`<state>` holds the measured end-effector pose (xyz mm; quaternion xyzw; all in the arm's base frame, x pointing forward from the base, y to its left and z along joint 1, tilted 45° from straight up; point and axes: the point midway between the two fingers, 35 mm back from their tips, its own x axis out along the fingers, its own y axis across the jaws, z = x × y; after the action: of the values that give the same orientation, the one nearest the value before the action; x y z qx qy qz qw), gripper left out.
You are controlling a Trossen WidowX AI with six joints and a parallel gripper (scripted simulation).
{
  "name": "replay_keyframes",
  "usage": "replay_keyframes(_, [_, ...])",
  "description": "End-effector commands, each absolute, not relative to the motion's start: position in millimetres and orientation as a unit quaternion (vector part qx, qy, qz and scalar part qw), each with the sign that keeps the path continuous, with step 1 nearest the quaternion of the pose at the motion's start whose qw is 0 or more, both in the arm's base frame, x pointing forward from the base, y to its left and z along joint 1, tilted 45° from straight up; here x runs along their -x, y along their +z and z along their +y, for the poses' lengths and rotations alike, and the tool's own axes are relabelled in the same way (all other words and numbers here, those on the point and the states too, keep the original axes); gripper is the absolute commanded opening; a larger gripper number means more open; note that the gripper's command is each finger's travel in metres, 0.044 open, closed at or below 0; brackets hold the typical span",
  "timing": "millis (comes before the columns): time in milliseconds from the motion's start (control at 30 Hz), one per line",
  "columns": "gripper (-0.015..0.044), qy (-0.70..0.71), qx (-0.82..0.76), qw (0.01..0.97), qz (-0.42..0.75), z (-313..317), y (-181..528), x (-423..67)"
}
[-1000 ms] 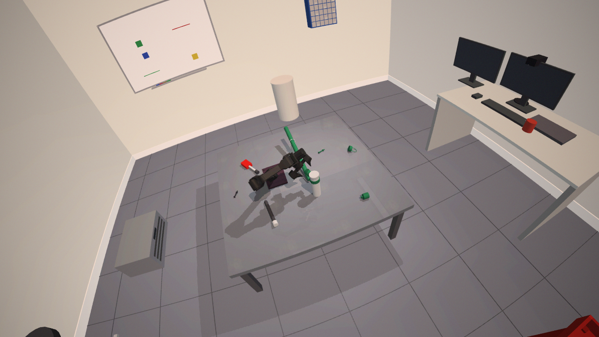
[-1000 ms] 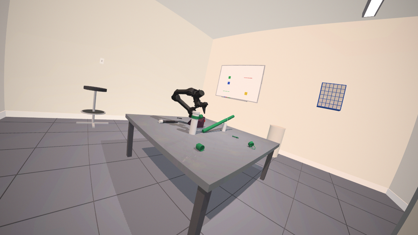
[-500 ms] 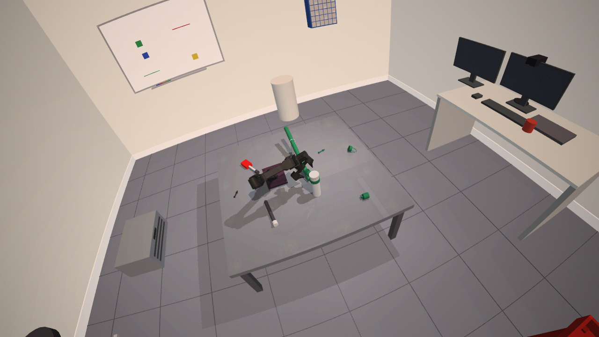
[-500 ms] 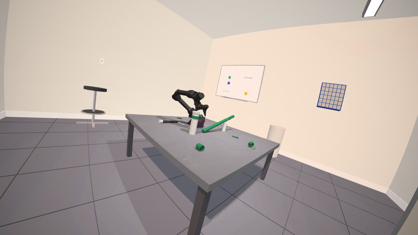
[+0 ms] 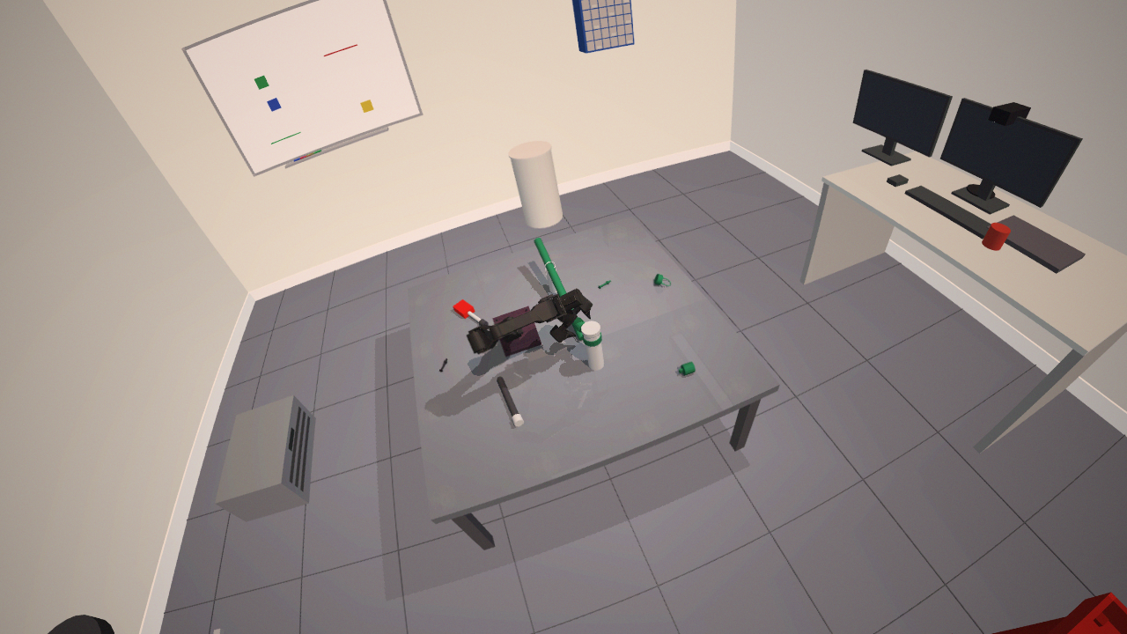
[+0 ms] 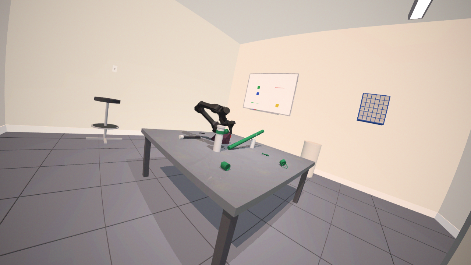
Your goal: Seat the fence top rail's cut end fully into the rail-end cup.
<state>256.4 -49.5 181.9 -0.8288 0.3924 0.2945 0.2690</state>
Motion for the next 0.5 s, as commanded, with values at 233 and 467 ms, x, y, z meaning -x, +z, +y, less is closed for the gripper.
replay_keyframes(233, [0.0151,0.297,0.829,0.266,0.391,-50.1,179.8,-256.6])
replay_keyframes(467, [0.0026,0.29,0.828,0.272,0.395,-49.7,179.5,-258.4])
